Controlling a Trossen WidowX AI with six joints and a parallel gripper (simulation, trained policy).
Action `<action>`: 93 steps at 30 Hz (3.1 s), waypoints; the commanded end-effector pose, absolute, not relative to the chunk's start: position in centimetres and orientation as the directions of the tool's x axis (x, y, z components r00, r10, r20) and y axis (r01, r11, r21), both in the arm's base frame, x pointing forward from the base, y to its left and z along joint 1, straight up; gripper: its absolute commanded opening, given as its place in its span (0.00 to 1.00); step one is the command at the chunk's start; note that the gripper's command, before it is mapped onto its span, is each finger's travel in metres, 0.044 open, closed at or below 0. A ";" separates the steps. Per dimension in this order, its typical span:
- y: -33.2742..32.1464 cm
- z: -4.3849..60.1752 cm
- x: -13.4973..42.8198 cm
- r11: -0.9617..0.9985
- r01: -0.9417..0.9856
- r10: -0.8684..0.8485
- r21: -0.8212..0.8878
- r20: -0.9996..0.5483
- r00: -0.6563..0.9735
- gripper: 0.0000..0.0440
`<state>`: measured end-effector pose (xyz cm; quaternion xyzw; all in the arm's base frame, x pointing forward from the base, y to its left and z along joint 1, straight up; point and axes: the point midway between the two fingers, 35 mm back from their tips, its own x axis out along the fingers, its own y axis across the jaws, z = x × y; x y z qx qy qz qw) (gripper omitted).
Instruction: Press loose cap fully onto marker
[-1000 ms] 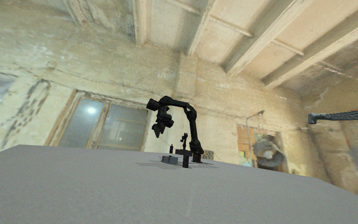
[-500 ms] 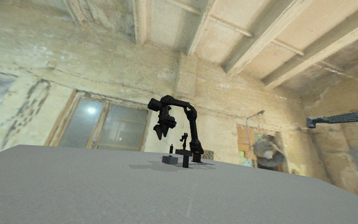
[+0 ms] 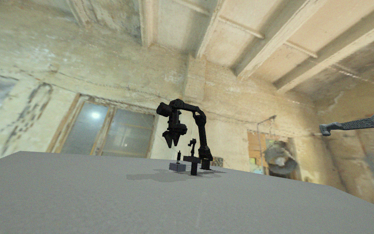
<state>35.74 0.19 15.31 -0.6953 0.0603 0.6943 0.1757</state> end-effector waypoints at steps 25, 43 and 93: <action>5.0 13.3 35.3 -0.958 -0.282 0.077 -0.059 -0.996 -0.053 0.72; 8.0 11.3 34.0 -0.981 -0.193 0.031 -0.009 -0.993 -0.110 0.69; 10.9 10.9 31.7 -0.994 0.105 -0.031 0.025 -0.998 -0.048 0.08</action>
